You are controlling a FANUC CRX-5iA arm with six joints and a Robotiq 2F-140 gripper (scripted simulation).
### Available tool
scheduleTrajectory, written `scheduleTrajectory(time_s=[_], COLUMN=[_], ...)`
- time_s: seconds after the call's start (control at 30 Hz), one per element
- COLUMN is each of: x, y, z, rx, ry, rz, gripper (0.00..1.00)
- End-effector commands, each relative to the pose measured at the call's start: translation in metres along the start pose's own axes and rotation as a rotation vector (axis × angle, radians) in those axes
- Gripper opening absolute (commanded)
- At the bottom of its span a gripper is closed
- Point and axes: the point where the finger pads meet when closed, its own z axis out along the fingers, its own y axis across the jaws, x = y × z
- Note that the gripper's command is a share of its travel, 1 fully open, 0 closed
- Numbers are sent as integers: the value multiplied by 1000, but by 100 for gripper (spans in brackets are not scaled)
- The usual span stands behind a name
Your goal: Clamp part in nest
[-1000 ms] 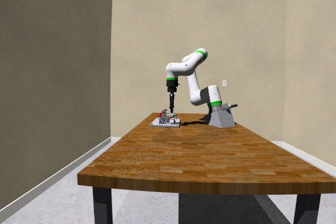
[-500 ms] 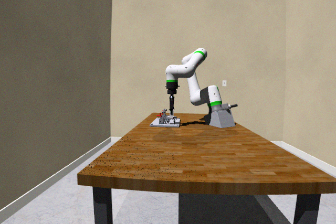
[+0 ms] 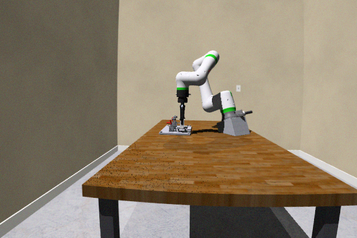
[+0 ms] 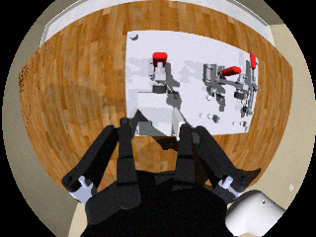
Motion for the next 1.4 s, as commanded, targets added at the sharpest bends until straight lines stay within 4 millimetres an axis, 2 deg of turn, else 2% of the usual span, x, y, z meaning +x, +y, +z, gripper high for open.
scheduleTrajectory(time_s=[0.0,0.47,1.37], x=[0,1,1], y=[0,0,0], z=[4,12,13], rx=[0,0,0], ry=[0,0,0], rz=[0,0,0], gripper=[0,0,0])
